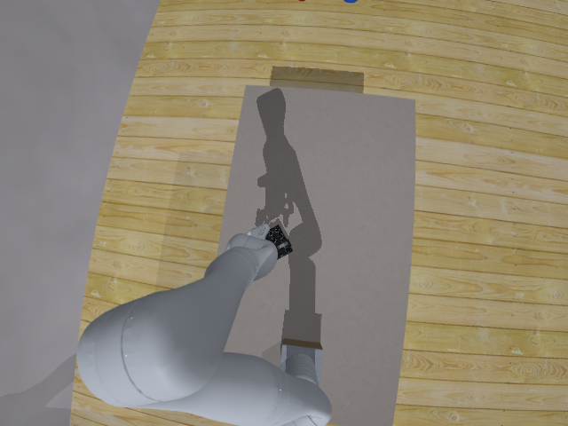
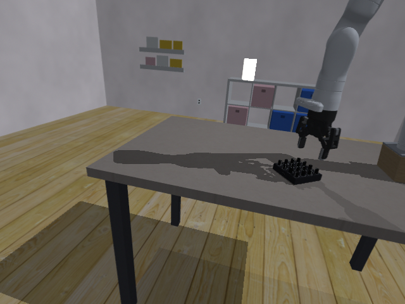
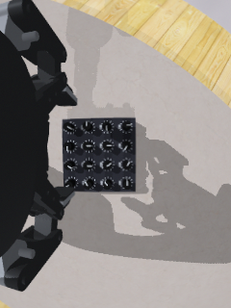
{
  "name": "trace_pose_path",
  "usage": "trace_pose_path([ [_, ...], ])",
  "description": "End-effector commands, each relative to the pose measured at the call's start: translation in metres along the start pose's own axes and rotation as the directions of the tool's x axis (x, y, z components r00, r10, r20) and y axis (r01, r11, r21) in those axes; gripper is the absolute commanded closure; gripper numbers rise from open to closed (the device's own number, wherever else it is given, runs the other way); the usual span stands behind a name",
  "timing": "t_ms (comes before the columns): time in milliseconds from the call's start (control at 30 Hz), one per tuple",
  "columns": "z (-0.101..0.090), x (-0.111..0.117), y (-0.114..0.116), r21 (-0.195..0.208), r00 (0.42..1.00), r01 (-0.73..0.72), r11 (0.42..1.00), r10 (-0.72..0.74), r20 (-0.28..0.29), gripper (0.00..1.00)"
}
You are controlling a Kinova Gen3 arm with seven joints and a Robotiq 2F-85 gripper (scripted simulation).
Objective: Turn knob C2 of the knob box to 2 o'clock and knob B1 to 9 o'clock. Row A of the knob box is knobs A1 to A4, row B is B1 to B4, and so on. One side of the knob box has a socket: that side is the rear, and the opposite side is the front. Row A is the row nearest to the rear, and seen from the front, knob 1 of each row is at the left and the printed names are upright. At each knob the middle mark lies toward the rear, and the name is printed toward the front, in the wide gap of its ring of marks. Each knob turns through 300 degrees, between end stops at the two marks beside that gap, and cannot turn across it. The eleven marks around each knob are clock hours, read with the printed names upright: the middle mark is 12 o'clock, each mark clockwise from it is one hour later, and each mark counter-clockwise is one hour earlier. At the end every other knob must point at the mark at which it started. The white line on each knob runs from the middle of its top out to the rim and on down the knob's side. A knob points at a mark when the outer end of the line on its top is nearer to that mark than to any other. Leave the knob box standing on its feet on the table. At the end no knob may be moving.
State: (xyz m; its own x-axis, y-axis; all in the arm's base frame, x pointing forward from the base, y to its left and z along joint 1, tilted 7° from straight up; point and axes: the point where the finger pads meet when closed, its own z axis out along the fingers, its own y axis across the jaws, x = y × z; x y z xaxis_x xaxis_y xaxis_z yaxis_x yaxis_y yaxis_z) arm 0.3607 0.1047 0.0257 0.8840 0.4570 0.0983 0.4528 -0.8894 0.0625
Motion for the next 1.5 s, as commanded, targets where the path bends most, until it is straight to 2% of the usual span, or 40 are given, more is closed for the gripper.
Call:
trace_pose_path([
  [0,0.0,0.0,0.0,0.0,1.0,0.0,1.0,0.0,-0.001,0.0],
  [467,0.0,-0.005,0.0,0.0,1.0,0.0,1.0,0.0,-0.001,0.0],
  [1233,0.0,-0.045,0.002,0.0,1.0,0.0,1.0,0.0,-0.001,0.0],
  [1467,0.0,-0.05,0.002,0.0,1.0,0.0,1.0,0.0,-0.001,0.0],
])
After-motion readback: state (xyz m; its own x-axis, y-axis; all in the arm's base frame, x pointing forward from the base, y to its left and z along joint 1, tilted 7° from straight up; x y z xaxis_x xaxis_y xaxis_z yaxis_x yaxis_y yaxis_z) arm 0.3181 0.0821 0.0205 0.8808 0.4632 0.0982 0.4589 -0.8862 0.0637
